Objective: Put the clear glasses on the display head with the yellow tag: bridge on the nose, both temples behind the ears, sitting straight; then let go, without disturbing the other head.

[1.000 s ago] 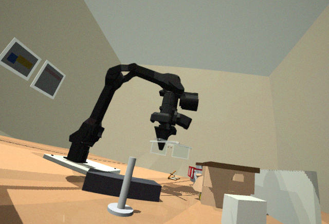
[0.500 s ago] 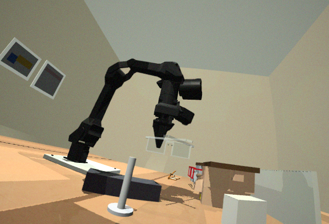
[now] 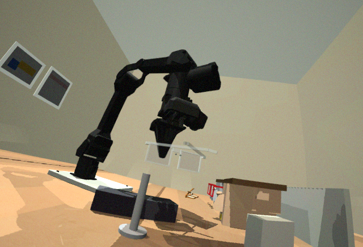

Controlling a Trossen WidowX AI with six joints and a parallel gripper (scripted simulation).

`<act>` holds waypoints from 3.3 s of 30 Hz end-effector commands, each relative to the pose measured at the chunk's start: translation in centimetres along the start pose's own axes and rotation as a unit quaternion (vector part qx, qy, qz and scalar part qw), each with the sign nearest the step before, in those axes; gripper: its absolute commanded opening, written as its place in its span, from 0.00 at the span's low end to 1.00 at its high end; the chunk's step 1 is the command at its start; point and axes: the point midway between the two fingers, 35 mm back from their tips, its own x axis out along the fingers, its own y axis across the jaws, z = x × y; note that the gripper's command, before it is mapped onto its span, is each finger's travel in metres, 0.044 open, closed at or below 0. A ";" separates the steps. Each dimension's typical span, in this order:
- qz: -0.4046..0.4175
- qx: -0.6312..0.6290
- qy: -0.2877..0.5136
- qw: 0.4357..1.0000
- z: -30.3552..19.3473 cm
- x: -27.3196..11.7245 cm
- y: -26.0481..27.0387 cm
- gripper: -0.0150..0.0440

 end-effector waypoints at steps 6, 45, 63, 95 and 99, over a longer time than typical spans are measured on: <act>0.001 -0.086 0.004 0.996 -3.9 0.1 -3.2 0.25; 0.000 -0.136 0.005 0.991 -6.4 6.1 -4.5 0.25; 0.001 -0.136 0.005 0.991 -5.7 6.1 -3.3 0.25; 0.002 -0.135 0.004 0.991 -4.0 6.2 -1.3 0.25; 0.002 -0.135 0.004 0.991 -3.8 6.2 -1.1 0.25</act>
